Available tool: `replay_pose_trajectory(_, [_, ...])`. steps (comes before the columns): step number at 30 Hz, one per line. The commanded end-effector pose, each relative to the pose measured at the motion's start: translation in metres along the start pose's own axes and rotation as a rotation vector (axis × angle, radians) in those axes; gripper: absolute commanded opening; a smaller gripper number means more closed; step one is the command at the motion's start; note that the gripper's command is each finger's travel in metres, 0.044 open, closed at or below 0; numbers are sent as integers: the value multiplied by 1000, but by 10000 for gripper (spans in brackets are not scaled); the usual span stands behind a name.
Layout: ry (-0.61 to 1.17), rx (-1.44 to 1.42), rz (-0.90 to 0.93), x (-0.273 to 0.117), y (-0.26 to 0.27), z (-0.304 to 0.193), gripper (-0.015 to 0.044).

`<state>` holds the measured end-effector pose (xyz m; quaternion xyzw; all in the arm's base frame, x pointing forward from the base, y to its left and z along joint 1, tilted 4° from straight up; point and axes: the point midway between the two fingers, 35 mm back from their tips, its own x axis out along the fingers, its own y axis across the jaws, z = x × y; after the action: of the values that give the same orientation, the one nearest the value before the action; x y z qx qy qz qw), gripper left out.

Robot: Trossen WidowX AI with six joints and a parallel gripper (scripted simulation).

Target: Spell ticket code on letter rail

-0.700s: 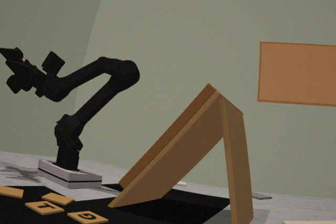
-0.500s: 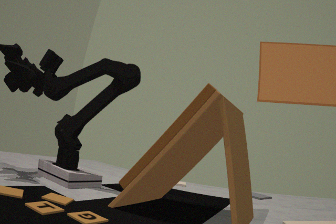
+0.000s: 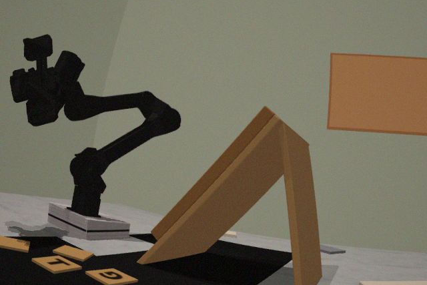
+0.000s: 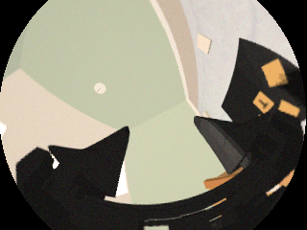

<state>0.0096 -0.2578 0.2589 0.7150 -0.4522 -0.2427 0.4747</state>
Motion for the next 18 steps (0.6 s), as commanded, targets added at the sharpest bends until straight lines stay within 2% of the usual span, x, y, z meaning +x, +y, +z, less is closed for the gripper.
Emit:
replay_pose_trajectory(1, [69,-134,-50,12,-17,-26,440])
replay_pose_trajectory(9, [274,-484,-179,19,-70,-91,440])
replay_pose_trajectory(18, [587,-940,-259,-12,-130,-156,440])
